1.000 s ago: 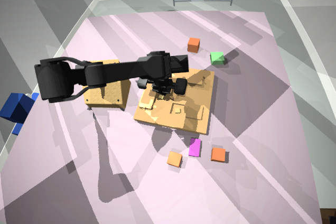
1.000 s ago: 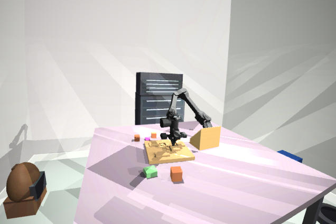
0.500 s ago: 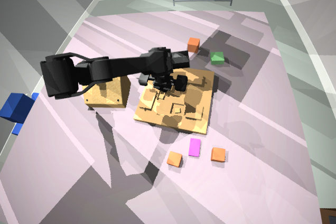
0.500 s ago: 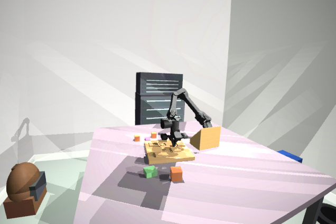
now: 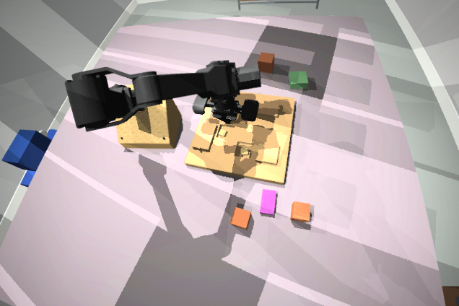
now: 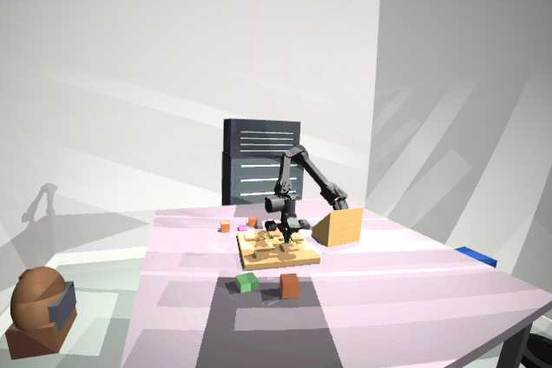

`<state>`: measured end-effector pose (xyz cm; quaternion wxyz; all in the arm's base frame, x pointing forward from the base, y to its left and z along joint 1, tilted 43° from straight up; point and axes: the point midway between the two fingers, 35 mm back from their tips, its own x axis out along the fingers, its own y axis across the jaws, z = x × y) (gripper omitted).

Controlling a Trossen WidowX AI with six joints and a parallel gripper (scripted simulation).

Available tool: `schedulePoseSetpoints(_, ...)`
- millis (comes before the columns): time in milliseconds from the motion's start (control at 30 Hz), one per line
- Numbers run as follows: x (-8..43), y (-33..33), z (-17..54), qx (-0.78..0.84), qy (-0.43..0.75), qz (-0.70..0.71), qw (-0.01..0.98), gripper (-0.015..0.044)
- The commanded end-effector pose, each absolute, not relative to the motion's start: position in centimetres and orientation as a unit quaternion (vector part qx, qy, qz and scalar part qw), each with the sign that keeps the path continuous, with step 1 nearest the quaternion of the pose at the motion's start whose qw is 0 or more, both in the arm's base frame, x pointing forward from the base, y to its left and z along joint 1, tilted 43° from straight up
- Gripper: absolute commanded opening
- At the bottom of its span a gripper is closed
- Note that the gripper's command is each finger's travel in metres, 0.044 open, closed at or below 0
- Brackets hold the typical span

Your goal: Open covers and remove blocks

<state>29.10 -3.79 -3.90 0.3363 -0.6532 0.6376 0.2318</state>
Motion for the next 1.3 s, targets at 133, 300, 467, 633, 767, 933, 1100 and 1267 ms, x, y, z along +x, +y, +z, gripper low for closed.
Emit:
schedulePoseSetpoints(133, 29.0, -3.1, -3.6, -0.650, 0.639, 0.235, 0.338, 0.0000)
schedulePoseSetpoints(300, 29.0, -2.5, -3.3, -0.650, 0.638, 0.235, 0.339, 0.0000)
schedulePoseSetpoints(467, 29.0, -2.0, -2.9, -0.650, 0.638, 0.235, 0.339, 0.0000)
schedulePoseSetpoints(633, 29.0, -1.5, -2.4, -0.650, 0.638, 0.235, 0.339, 0.0000)
schedulePoseSetpoints(767, 28.9, -1.1, -2.1, -0.650, 0.638, 0.235, 0.339, 0.0000)
schedulePoseSetpoints(933, 28.9, -0.6, -1.7, -0.650, 0.638, 0.235, 0.339, 0.0000)
schedulePoseSetpoints(1100, 28.8, -0.1, -1.3, -0.650, 0.638, 0.235, 0.339, 0.0000)
schedulePoseSetpoints(1267, 27.9, -0.3, -0.9, -0.630, 0.651, 0.194, 0.376, 0.0000)
